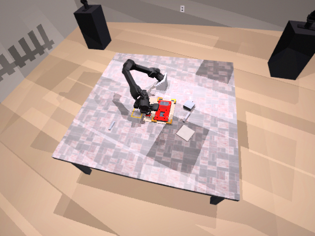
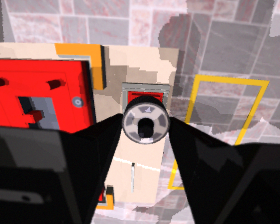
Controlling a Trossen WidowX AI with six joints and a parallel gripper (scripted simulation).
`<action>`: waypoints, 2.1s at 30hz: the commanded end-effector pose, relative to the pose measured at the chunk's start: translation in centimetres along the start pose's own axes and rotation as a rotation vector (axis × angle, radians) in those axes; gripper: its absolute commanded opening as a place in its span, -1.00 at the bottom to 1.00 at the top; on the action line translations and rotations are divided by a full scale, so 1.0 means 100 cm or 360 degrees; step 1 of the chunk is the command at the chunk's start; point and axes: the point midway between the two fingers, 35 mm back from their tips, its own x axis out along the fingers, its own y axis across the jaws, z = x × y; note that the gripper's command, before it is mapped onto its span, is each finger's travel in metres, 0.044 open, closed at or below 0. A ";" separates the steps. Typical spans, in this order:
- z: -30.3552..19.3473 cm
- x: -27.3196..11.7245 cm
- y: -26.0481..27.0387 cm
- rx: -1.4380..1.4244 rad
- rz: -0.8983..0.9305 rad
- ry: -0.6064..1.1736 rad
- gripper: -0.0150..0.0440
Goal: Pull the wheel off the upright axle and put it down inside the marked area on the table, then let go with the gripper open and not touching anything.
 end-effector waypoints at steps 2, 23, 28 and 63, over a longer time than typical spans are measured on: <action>0.001 -0.003 0.000 0.0004 0.0001 -0.0004 -0.49; 0.001 -0.010 0.001 0.0002 0.0001 -0.0006 -0.49; 0.001 -0.011 0.001 0.0002 0.0001 -0.0007 -0.49; 0.001 -0.023 0.001 0.0000 0.0000 -0.0010 -0.49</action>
